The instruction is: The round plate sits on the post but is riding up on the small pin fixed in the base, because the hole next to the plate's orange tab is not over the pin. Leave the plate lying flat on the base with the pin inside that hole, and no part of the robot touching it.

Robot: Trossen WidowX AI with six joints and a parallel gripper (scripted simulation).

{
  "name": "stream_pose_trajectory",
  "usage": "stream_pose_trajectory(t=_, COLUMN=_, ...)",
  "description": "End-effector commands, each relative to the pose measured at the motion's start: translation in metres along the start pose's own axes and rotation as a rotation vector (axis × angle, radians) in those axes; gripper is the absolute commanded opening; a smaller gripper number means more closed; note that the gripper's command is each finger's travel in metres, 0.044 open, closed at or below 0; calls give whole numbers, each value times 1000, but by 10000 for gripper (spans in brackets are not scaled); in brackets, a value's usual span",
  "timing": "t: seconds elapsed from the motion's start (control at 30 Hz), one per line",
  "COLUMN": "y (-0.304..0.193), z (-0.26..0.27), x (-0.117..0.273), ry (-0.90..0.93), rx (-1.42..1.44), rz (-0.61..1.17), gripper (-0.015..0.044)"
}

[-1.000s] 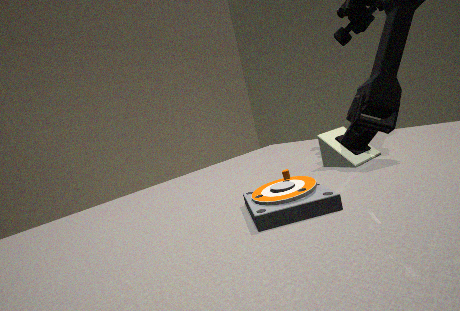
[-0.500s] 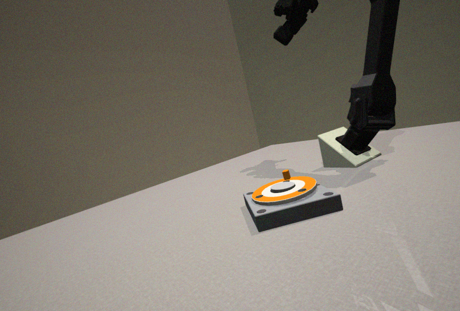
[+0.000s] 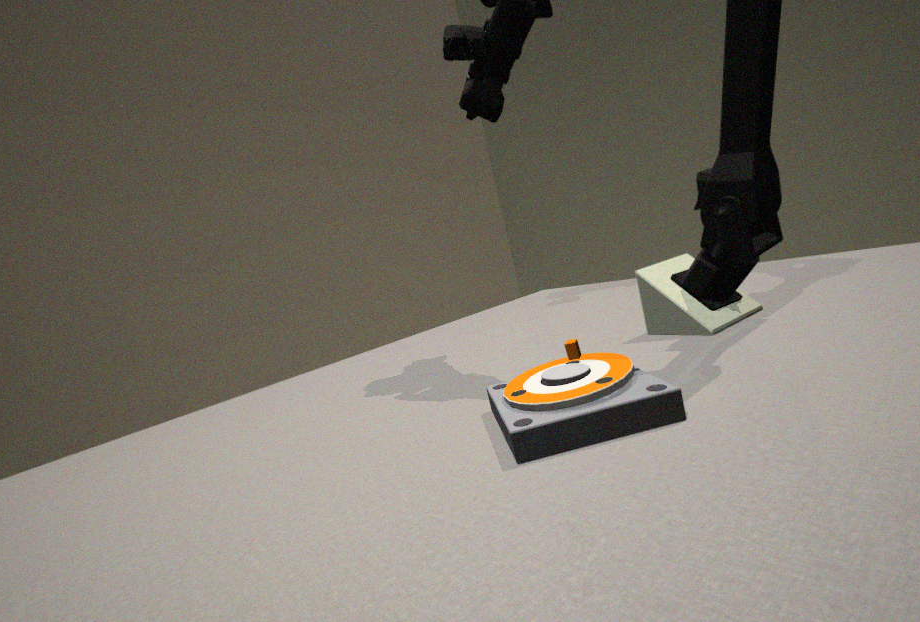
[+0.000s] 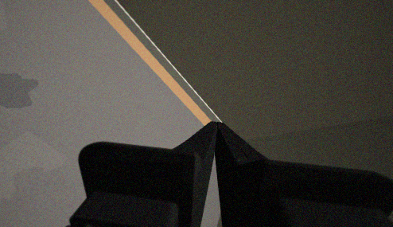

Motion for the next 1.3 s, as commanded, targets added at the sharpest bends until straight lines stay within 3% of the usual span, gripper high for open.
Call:
stream_pose_trajectory(t=0.0, y=26, z=40, x=7, ry=106, rx=81, rz=-43, gripper=0)
stream_pose_trajectory(t=0.37, y=80, z=224, x=47, ry=598, rx=427, rz=-95, gripper=0)
stream_pose_trajectory(t=0.73, y=45, z=385, x=121, ry=1077, rx=702, rz=48, gripper=0)
stream_pose_trajectory(t=0.97, y=36, z=399, x=130, ry=1127, rx=726, rz=79, gripper=0)
stream_pose_trajectory(t=1.27, y=24, z=426, x=115, ry=1127, rx=726, rz=78, gripper=0)
Point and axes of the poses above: the point midway between the two fingers, 35 mm back from their tips, its own x axis back along the fingers, its own z axis across the jaws, y = z × x, the point moved 5 cm from there along x, back along the fingers, and after that the axes turned 10 degrees about x, right-handed, at the moved point
